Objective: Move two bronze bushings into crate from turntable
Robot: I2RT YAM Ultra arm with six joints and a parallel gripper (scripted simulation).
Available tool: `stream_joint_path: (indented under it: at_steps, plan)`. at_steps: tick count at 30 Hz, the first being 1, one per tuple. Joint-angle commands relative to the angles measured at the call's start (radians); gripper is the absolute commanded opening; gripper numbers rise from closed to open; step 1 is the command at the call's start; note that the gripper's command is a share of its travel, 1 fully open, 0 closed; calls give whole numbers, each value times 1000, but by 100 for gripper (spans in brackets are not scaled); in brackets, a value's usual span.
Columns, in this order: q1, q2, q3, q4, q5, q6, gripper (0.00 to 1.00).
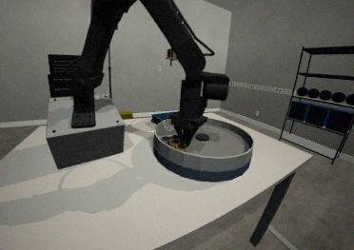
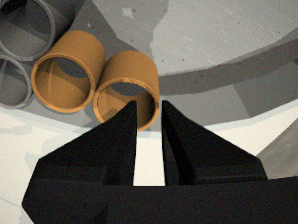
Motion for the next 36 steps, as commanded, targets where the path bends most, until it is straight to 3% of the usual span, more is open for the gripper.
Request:
stream_joint_path:
  at_steps: [1,36]
  plan:
    - [-2,-15,16,5,-16,-10,15]
    - [-7,-4,11,12,-18,-19,15]
